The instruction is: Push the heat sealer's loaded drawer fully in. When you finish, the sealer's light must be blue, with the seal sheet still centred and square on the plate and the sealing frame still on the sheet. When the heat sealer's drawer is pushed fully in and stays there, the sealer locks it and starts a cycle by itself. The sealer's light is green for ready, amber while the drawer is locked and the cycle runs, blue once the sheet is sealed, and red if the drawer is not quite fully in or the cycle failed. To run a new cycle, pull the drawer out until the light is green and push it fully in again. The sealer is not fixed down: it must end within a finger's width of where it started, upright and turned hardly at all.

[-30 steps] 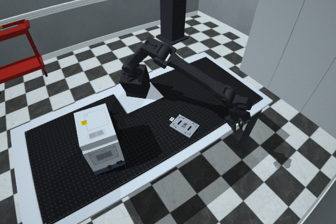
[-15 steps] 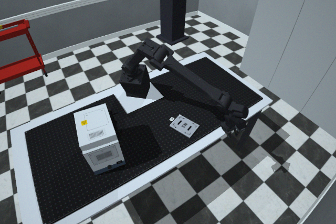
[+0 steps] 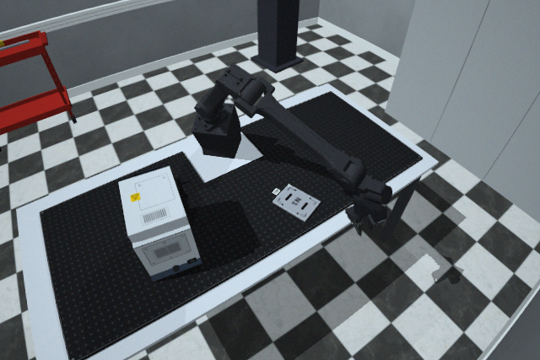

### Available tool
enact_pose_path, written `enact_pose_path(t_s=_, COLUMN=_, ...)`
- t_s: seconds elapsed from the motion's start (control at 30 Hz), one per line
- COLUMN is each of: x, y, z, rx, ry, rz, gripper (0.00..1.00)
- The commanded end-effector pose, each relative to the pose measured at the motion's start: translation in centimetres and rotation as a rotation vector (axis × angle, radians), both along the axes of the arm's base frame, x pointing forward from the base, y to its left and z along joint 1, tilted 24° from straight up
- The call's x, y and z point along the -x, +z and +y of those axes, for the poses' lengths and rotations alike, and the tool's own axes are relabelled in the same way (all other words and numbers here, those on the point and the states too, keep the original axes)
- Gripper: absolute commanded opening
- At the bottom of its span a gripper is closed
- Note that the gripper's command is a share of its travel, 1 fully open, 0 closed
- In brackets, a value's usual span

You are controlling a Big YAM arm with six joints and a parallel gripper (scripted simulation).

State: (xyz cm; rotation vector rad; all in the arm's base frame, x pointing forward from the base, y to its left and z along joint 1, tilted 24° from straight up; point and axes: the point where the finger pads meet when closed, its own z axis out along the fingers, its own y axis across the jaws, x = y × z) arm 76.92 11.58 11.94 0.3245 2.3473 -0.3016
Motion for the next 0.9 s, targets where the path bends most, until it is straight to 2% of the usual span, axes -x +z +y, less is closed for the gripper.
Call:
enact_pose_path(t_s=0.0, x=-0.4, y=2.9, z=-2.1, rx=0.003, ry=0.001, rz=-0.04, gripper=0.45)
enact_pose_path(t_s=0.13, x=-0.5, y=3.2, z=-3.6, rx=0.004, ry=0.001, rz=-0.041, gripper=0.45)
enact_pose_path(t_s=0.17, x=-1.6, y=2.0, z=-3.9, rx=-0.006, ry=-0.05, rz=-0.016, gripper=0.45)
enact_pose_path(t_s=0.3, x=-1.6, y=2.1, z=-4.7, rx=-0.011, ry=-0.064, rz=-0.011, gripper=0.45)
enact_pose_path(t_s=0.33, x=-0.8, y=0.7, z=-5.2, rx=-0.007, ry=-0.062, rz=0.019, gripper=0.45)
enact_pose_path(t_s=0.37, x=0.0, y=0.8, z=-5.7, rx=0.006, ry=-0.049, rz=0.032, gripper=0.45)
enact_pose_path(t_s=0.4, x=-0.4, y=2.9, z=-6.0, rx=0.0, ry=-0.047, rz=-0.01, gripper=0.45)
enact_pose_path(t_s=0.43, x=-0.5, y=3.7, z=-6.4, rx=-0.003, ry=-0.047, rz=-0.026, gripper=0.45)
enact_pose_path(t_s=0.73, x=-0.4, y=4.4, z=-10.0, rx=0.0, ry=-0.047, rz=-0.025, gripper=0.45)
enact_pose_path(t_s=0.77, x=-1.5, y=3.2, z=-10.3, rx=-0.012, ry=-0.098, rz=-0.002, gripper=0.45)
enact_pose_path(t_s=0.87, x=-1.5, y=3.2, z=-10.7, rx=-0.015, ry=-0.114, rz=0.002, gripper=0.45)
